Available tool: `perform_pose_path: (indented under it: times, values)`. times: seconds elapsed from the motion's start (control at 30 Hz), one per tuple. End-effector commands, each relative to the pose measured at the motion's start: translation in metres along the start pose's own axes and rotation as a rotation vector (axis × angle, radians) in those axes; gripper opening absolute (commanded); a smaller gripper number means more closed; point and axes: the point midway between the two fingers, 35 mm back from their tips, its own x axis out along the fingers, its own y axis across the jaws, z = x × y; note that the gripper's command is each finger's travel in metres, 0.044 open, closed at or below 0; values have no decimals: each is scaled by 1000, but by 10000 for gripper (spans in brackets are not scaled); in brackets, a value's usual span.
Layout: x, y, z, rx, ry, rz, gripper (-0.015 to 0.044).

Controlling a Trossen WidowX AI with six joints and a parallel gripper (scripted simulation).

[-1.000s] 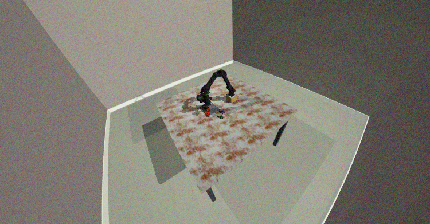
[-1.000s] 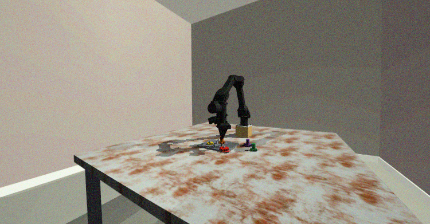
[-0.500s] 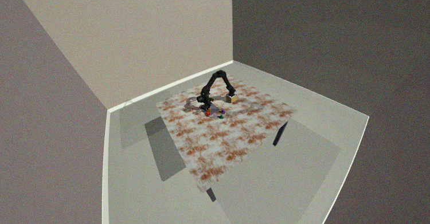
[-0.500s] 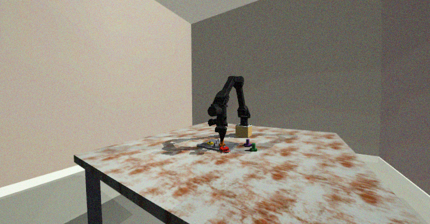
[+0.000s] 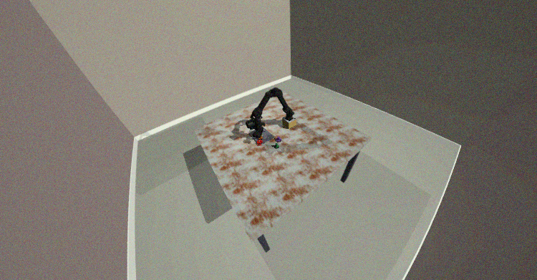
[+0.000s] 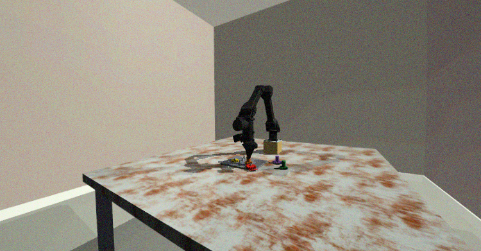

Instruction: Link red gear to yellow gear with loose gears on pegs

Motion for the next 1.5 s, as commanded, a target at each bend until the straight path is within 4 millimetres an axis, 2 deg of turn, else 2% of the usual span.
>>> perform_pose_path:
  times: [0.0, 0.13, 0.27, 0.77, 0.93, 1.1, 1.3, 1.4, 1.47]
  values:
    - [1, -1, 0, -123, -2, -1, 0]
    - [2, -1, 1, -207, -2, -1, 0]
    - [3, 0, 1, -181, -2, -1, 0]
    - [6, -1, 0, 183, -2, -1, 0]
    - [4, -1, 0, 131, -2, -1, 131]
    - [-4, 0, 0, 73, -2, -1, 140]
    - [-42, 0, 0, 48, -3, -1, 140]
    - [-44, 0, 0, 47, -3, -1, 140]
    - [-36, 8, -8, -15, -7, 6, 193]
